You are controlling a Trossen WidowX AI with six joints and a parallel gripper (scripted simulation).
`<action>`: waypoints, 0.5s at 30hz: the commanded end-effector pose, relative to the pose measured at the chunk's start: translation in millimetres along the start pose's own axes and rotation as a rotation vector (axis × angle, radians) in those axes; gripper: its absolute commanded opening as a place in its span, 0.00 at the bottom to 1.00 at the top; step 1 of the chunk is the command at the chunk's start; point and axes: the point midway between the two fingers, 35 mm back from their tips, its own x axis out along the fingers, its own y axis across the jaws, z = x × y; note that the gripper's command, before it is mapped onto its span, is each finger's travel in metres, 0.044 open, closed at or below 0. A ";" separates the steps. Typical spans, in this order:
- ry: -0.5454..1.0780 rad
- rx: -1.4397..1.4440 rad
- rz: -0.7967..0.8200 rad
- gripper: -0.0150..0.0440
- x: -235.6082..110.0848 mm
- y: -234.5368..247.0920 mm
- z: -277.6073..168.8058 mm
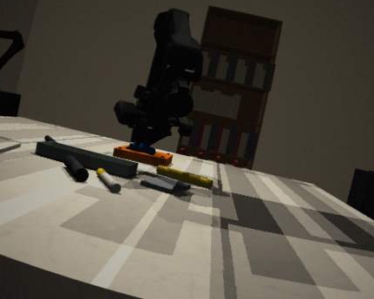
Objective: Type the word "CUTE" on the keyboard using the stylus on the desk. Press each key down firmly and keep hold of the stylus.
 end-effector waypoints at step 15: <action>-0.062 -0.533 0.092 0.25 -2.2 19.3 3.2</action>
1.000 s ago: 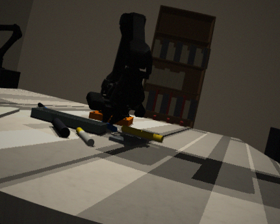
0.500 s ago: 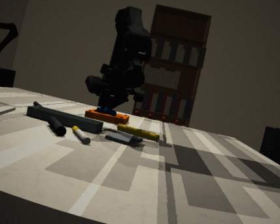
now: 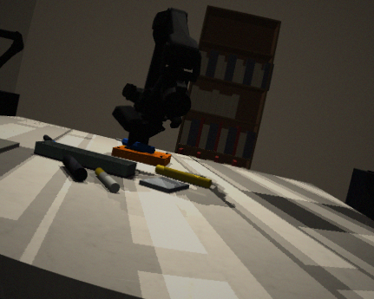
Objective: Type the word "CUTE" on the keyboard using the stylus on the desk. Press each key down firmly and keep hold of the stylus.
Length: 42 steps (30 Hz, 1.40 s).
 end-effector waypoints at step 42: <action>-0.359 -1.553 0.008 0.25 -11.8 47.1 32.8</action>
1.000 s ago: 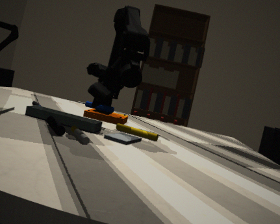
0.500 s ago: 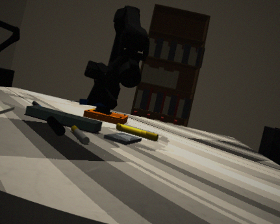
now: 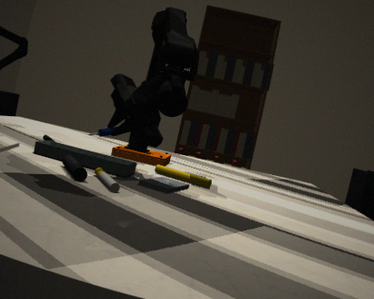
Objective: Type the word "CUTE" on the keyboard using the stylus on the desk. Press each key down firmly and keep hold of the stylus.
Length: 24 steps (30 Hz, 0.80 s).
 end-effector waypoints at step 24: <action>-0.086 -0.946 -0.186 0.25 -3.6 -17.5 31.2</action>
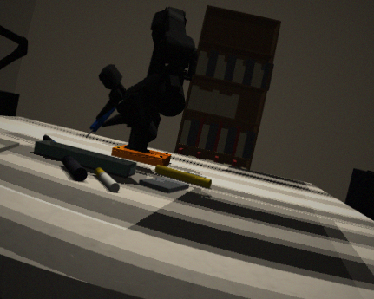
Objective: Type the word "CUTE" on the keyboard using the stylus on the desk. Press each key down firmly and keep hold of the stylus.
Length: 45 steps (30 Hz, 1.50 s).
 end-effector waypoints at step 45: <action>0.106 -1.071 -0.207 0.25 19.9 -16.9 21.2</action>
